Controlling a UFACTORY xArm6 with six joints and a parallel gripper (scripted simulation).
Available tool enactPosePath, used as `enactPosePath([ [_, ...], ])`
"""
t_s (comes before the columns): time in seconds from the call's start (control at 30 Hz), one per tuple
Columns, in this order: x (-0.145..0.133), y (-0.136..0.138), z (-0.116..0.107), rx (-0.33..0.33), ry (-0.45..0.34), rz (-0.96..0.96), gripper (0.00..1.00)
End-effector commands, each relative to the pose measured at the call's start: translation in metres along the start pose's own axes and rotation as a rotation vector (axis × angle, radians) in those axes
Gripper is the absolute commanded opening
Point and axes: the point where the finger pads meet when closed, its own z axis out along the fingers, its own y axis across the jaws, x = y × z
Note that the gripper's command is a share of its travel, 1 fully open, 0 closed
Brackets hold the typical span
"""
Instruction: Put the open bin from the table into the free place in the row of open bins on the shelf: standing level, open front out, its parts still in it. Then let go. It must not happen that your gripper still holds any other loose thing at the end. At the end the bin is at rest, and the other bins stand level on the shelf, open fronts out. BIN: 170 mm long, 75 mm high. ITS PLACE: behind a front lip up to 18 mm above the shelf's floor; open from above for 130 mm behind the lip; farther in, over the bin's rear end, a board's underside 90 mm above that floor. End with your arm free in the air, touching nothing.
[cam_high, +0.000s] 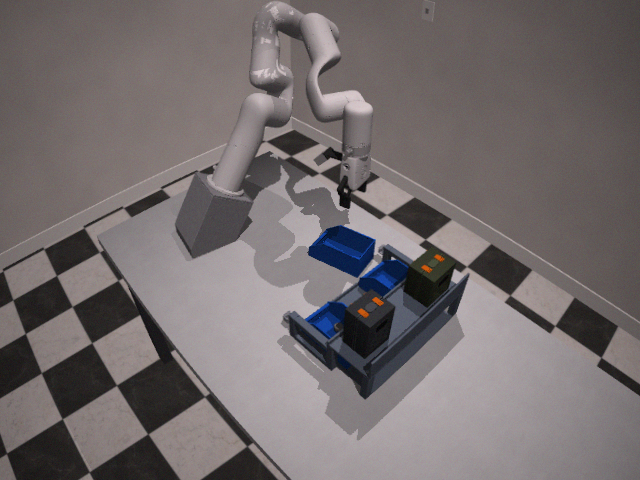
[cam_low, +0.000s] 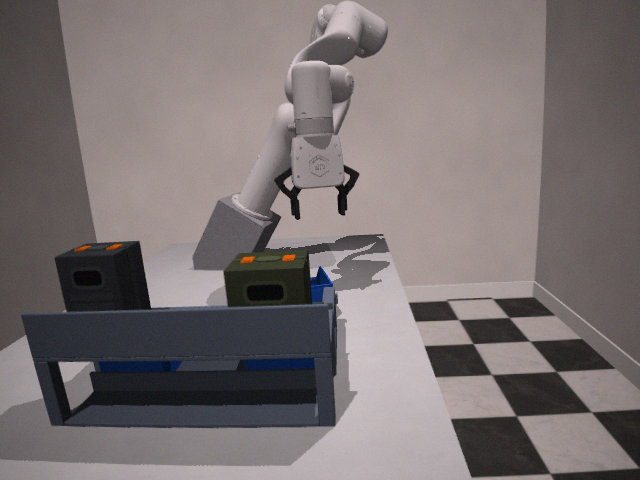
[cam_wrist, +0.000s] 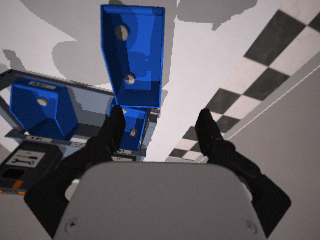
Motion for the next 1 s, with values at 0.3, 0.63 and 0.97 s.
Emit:
enactPosePath([
  [0.3, -0.001, 0.000, 0.044, 0.000, -0.003, -0.001, 1.00],
  [0.63, -0.001, 0.000, 0.038, 0.000, -0.003, -0.001, 1.00],
  [0.97, -0.001, 0.000, 0.034, -0.001, -0.003, -0.001, 1.00],
])
